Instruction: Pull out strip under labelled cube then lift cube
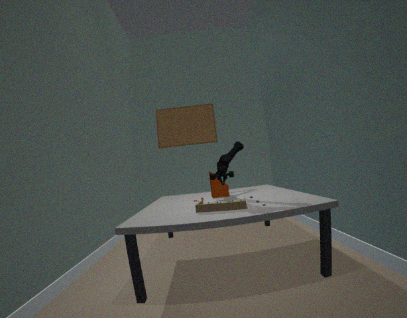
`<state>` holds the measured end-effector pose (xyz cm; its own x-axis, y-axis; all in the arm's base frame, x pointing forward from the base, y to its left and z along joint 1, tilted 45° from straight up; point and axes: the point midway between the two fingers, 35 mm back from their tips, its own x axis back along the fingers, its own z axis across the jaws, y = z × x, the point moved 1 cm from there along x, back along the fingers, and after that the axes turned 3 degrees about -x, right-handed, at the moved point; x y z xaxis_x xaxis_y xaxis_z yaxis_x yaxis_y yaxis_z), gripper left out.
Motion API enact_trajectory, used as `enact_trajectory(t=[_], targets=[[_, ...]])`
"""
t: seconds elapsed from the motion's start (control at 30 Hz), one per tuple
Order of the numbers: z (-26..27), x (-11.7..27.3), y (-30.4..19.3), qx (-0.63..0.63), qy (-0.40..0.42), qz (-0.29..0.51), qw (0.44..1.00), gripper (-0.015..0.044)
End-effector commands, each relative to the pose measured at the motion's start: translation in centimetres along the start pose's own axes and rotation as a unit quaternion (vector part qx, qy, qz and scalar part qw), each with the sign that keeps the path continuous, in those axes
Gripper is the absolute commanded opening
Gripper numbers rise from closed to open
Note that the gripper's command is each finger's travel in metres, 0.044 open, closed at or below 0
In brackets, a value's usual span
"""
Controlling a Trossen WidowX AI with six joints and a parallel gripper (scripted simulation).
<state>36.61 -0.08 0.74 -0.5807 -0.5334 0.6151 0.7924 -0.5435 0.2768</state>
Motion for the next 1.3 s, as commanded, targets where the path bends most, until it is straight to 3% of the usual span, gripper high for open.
enact_trajectory(t=[0.0, 0.3, 1.27], targets=[[3.8, -3.5, -0.2, -0.010, -0.010, 0.125, 0.992, 0.0000], [9.5, -5.8, -2.3, -0.027, -0.035, 0.274, 0.961, 0.0000], [9.3, -8.3, -3.7, -0.027, -0.035, 0.274, 0.961, 0.0000]])
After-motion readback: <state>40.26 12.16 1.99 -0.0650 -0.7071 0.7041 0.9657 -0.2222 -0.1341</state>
